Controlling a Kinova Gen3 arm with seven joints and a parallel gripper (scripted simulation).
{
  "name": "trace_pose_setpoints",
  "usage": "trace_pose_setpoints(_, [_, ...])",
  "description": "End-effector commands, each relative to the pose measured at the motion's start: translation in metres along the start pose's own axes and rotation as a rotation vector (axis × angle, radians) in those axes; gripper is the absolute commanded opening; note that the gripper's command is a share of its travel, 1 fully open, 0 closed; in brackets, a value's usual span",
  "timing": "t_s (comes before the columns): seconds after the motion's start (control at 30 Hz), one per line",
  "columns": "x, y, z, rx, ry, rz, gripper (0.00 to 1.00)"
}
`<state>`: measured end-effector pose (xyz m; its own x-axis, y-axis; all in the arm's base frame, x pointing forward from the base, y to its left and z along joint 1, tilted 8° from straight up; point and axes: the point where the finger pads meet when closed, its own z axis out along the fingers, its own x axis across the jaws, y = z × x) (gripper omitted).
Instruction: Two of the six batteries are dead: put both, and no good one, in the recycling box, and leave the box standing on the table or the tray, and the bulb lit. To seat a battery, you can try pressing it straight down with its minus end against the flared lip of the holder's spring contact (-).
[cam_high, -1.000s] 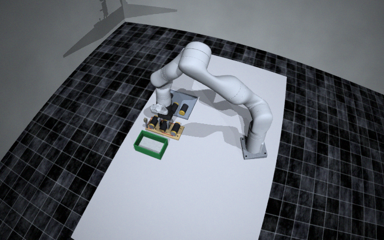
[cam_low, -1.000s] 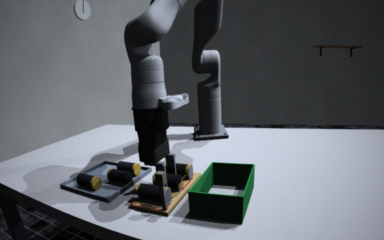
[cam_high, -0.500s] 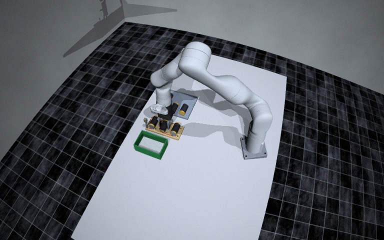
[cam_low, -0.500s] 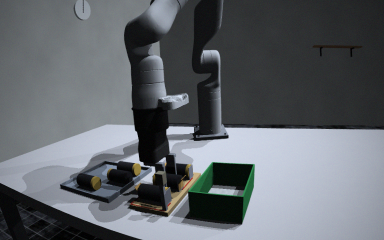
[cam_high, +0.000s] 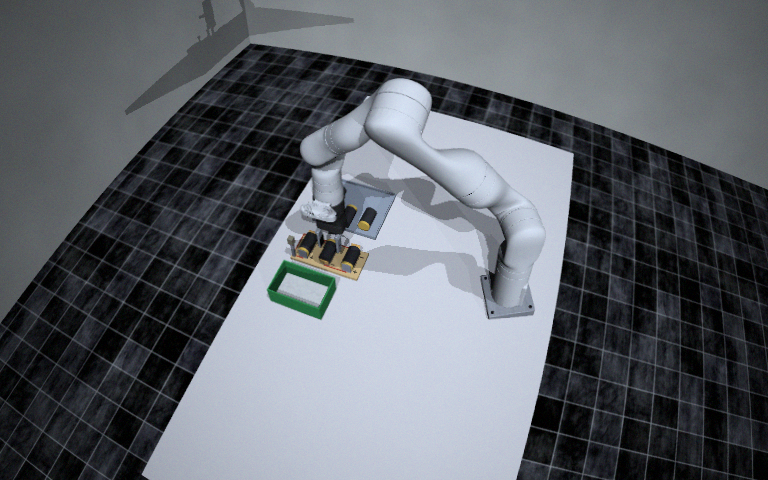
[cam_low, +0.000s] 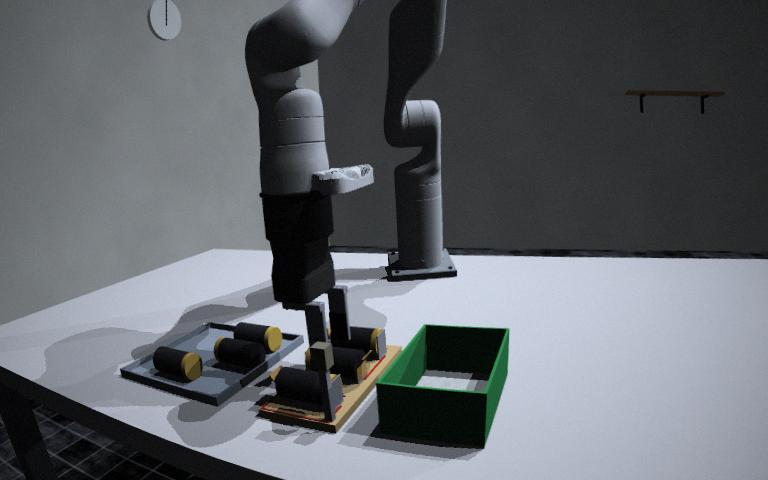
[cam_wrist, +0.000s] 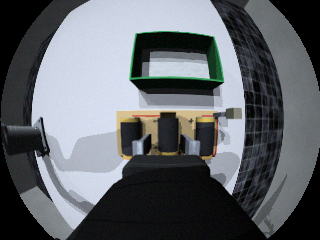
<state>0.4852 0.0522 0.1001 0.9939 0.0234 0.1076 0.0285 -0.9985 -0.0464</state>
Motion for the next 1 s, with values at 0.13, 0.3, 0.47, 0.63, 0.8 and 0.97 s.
trace_pose_setpoints(0.13, [0.003, -0.004, -0.029, 0.006, 0.013, -0.006, 0.9])
trace_pose_setpoints(0.3, [0.003, -0.004, -0.041, 0.006, 0.013, -0.006, 0.9])
trace_pose_setpoints(0.47, [0.003, -0.004, -0.042, 0.006, 0.013, -0.006, 0.9])
trace_pose_setpoints(0.63, [0.003, -0.004, -0.042, 0.006, 0.013, -0.006, 0.9])
trace_pose_setpoints(0.8, [0.003, -0.004, -0.042, 0.006, 0.013, -0.006, 0.9])
trace_pose_setpoints(0.97, [0.003, -0.004, -0.042, 0.006, 0.013, -0.006, 0.9])
